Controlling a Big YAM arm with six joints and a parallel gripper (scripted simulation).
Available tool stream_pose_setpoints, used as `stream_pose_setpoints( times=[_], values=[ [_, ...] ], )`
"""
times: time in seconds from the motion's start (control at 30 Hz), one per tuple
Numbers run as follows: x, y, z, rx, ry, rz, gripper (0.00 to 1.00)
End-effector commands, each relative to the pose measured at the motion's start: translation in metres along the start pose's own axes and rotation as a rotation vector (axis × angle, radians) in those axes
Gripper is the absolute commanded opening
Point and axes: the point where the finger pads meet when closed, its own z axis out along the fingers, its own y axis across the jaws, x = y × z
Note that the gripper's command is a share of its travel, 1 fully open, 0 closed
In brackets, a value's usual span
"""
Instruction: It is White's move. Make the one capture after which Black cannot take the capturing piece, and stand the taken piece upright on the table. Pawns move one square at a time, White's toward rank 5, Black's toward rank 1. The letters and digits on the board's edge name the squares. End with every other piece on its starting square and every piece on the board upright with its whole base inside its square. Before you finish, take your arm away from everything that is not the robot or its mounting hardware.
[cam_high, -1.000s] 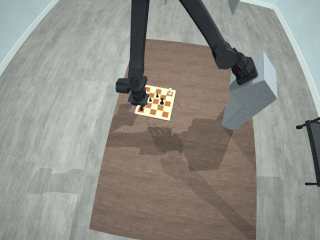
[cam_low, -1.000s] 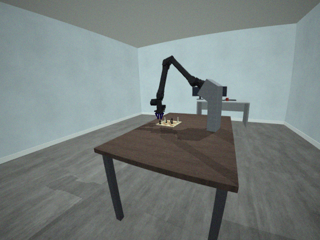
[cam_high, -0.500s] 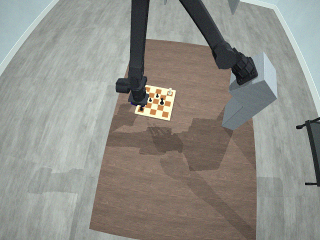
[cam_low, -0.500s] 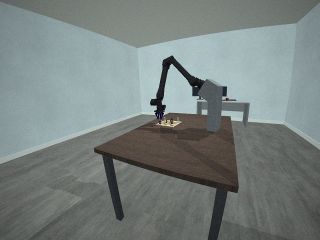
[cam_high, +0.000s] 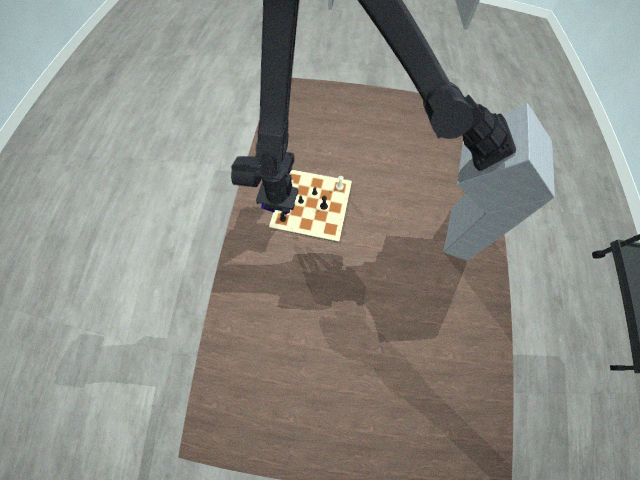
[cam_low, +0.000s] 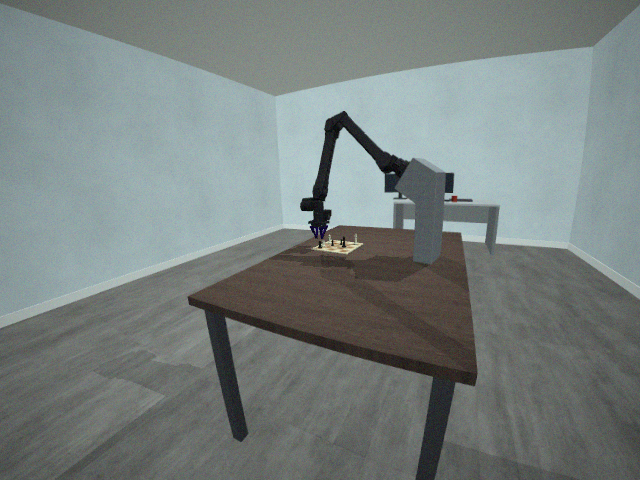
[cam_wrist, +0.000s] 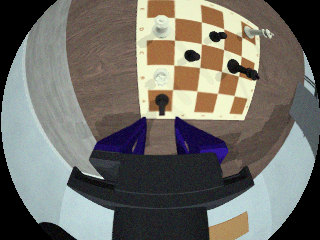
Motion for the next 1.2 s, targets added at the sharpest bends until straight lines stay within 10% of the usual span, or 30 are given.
stream_pose_setpoints(
  times=[0.0,1.17],
  values=[
    [0.0075,-0.0071,0.0058,0.010,0.004,-0.002,0.35],
    [0.0107,-0.0096,0.0052,0.012,0.007,-0.004,0.35]
  ],
)
